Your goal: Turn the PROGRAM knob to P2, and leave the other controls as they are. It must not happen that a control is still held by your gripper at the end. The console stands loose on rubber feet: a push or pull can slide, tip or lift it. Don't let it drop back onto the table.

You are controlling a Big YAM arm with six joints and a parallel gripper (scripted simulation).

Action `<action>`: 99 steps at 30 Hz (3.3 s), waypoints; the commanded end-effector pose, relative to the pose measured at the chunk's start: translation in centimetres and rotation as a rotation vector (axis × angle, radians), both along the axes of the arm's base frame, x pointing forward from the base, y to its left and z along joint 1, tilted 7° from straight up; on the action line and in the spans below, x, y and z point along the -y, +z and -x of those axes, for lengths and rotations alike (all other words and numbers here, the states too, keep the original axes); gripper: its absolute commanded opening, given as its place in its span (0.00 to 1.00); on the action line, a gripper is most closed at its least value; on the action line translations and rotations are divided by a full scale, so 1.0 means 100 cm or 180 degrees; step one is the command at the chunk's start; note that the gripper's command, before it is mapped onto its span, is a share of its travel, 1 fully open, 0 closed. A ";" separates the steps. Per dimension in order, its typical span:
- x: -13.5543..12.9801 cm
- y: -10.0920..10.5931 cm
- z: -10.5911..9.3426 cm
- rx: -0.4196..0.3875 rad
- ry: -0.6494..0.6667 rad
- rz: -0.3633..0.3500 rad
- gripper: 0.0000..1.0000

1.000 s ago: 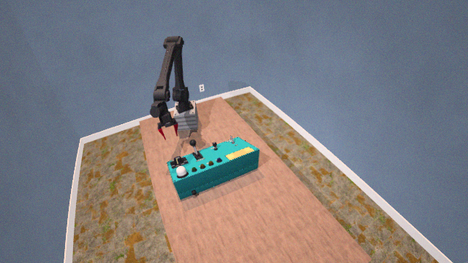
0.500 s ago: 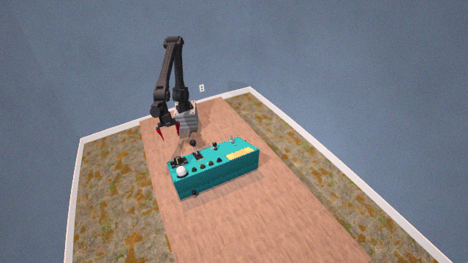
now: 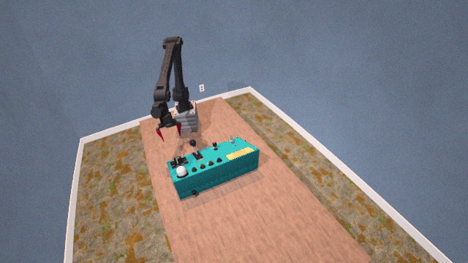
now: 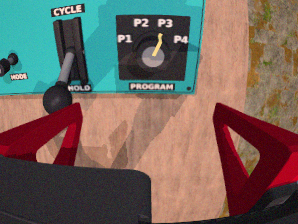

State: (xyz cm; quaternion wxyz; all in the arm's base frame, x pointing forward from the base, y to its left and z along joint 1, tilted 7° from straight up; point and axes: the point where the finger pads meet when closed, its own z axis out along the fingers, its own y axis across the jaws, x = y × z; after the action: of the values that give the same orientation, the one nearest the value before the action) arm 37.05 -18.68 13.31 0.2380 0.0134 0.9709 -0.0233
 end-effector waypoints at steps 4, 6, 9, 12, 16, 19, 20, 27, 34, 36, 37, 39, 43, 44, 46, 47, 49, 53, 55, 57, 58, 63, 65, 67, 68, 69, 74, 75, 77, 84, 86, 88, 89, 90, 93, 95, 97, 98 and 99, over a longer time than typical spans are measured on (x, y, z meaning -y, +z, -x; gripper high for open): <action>0.012 0.048 -0.049 0.0198 -0.0024 0.0088 1.00; 0.012 0.052 -0.057 0.0199 -0.0024 0.0087 1.00; 0.013 0.056 -0.064 0.0201 -0.0024 0.0087 1.00; 0.013 0.060 -0.069 0.0202 -0.0028 0.0086 1.00; 0.013 0.065 -0.078 0.0204 -0.0024 0.0085 1.00; 0.015 0.067 -0.080 0.0205 -0.0038 0.0085 1.00; 0.017 0.067 -0.079 0.0204 -0.0054 0.0085 1.00; 0.017 0.074 -0.079 0.0255 -0.0054 0.0108 1.00; 0.017 0.074 -0.079 0.0255 -0.0054 0.0108 1.00; 0.017 0.074 -0.079 0.0255 -0.0054 0.0108 1.00; 0.017 0.074 -0.079 0.0255 -0.0053 0.0108 1.00; 0.017 0.074 -0.079 0.0255 -0.0053 0.0108 1.00; 0.017 0.074 -0.079 0.0255 -0.0053 0.0108 1.00; 0.017 0.074 -0.079 0.0255 -0.0053 0.0108 1.00; 0.017 0.074 -0.079 0.0255 -0.0053 0.0108 1.00; 0.017 0.074 -0.079 0.0255 -0.0053 0.0108 1.00; 0.017 0.074 -0.079 0.0255 -0.0053 0.0108 1.00; 0.017 0.074 -0.079 0.0255 -0.0053 0.0108 1.00; 0.017 0.074 -0.079 0.0255 -0.0053 0.0108 1.00; 0.017 0.074 -0.079 0.0255 -0.0053 0.0108 1.00; 0.017 0.074 -0.079 0.0255 -0.0053 0.0108 1.00; 0.017 0.074 -0.079 0.0255 -0.0053 0.0108 1.00; 0.017 0.074 -0.079 0.0255 -0.0053 0.0108 1.00; 0.017 0.074 -0.079 0.0255 -0.0053 0.0108 1.00; 0.017 0.074 -0.079 0.0255 -0.0053 0.0108 1.00; 0.017 0.074 -0.079 0.0255 -0.0053 0.0108 1.00; 0.017 0.074 -0.079 0.0255 -0.0053 0.0108 1.00; 0.017 0.074 -0.079 0.0255 -0.0053 0.0108 1.00; 0.017 0.074 -0.079 0.0255 -0.0053 0.0108 1.00; 0.017 0.074 -0.079 0.0255 -0.0053 0.0108 0.70; 0.017 0.074 -0.079 0.0255 -0.0052 0.0109 0.70; 0.017 0.074 -0.079 0.0255 -0.0052 0.0109 0.70; 0.017 0.074 -0.079 0.0255 -0.0052 0.0109 0.70; 0.017 0.074 -0.079 0.0255 -0.0052 0.0109 0.70; 0.017 0.074 -0.079 0.0255 -0.0052 0.0109 0.70; 0.017 0.074 -0.079 0.0255 -0.0052 0.0109 0.70; 0.017 0.074 -0.079 0.0255 -0.0052 0.0109 0.70; 0.017 0.074 -0.079 0.0255 -0.0052 0.0109 0.70; 0.017 0.074 -0.079 0.0255 -0.0052 0.0109 0.70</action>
State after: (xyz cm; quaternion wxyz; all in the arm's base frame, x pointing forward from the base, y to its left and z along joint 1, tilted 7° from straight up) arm 42.73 -19.26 16.54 0.2412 0.0160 0.9700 -0.0242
